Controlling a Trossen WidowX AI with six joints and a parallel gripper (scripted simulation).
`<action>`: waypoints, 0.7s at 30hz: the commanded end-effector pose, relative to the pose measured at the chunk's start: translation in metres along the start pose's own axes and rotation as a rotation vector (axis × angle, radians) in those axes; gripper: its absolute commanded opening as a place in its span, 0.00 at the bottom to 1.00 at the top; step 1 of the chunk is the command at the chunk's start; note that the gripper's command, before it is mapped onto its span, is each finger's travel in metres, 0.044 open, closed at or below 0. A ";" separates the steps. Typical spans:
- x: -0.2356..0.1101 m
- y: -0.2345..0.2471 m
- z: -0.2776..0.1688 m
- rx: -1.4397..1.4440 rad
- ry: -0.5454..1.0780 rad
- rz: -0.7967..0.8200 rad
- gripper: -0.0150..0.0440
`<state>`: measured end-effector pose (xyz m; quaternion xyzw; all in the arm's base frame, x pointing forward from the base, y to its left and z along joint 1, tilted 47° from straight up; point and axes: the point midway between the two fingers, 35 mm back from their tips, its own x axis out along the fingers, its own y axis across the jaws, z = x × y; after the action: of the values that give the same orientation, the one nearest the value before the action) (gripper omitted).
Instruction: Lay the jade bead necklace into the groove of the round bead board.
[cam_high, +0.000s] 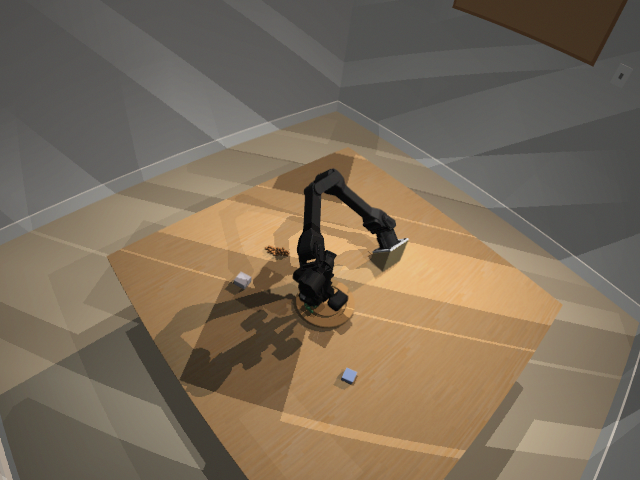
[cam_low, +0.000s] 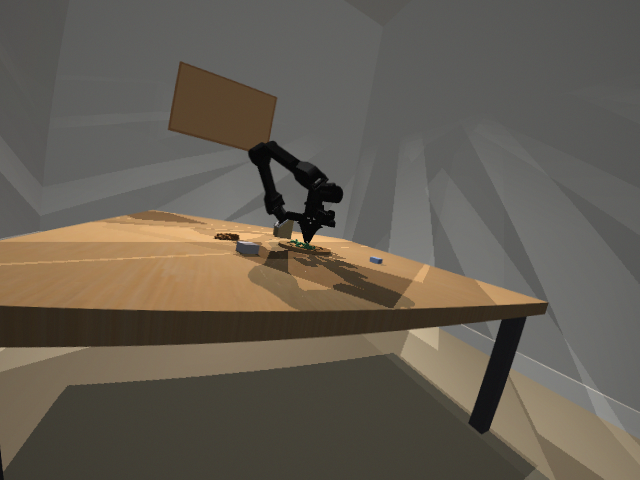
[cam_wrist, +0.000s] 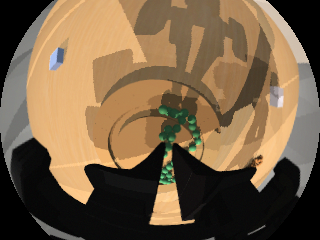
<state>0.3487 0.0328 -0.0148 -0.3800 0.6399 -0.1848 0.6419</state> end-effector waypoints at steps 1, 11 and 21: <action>-0.004 -0.001 0.002 0.010 -0.004 0.001 0.25; -0.004 -0.019 -0.008 0.009 -0.004 0.001 0.25; -0.003 -0.046 -0.026 0.009 -0.003 -0.001 0.25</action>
<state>0.3403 0.0083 0.0146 -0.3738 0.6393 -0.1867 0.6455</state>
